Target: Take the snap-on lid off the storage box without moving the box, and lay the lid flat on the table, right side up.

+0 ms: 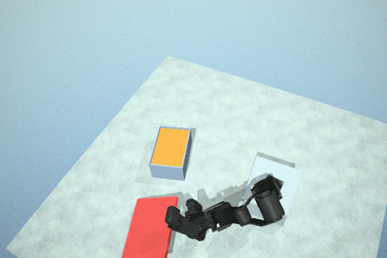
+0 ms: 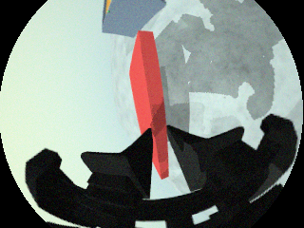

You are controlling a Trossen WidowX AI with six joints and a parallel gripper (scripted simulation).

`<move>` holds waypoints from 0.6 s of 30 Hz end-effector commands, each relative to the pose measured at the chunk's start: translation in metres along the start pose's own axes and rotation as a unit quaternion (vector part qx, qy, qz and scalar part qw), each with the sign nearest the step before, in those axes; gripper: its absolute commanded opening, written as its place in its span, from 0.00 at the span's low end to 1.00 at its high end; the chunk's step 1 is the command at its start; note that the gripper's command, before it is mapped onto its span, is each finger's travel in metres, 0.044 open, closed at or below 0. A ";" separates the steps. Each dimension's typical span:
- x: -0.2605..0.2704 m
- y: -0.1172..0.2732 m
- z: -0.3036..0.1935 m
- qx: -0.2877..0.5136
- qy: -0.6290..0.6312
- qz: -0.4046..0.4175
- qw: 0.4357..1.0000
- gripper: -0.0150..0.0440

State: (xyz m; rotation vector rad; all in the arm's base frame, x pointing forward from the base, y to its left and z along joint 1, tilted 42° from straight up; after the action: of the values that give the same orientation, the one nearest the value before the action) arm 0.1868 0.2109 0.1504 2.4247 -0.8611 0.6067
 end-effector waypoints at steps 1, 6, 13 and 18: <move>-0.008 -0.004 0.004 -0.006 -0.003 -0.009 1.000 0.25; -0.003 -0.003 0.001 -0.002 -0.001 -0.003 1.000 0.30; -0.001 -0.002 -0.001 -0.006 -0.003 -0.009 1.000 0.61; -0.002 -0.002 0.000 -0.006 -0.003 -0.009 1.000 0.76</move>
State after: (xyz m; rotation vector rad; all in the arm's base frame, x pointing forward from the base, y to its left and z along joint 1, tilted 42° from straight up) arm 0.1872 0.2132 0.1486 2.4162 -0.8440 0.5915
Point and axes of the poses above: the point midway between the two fingers, 35 mm back from their tips, its own y axis back along the fingers, its own x axis across the jaws, z = x × y, the point moved 8 cm from there along y, back along the fingers, and after that the axes turned 12 degrees about -y, right-handed, at the moved point
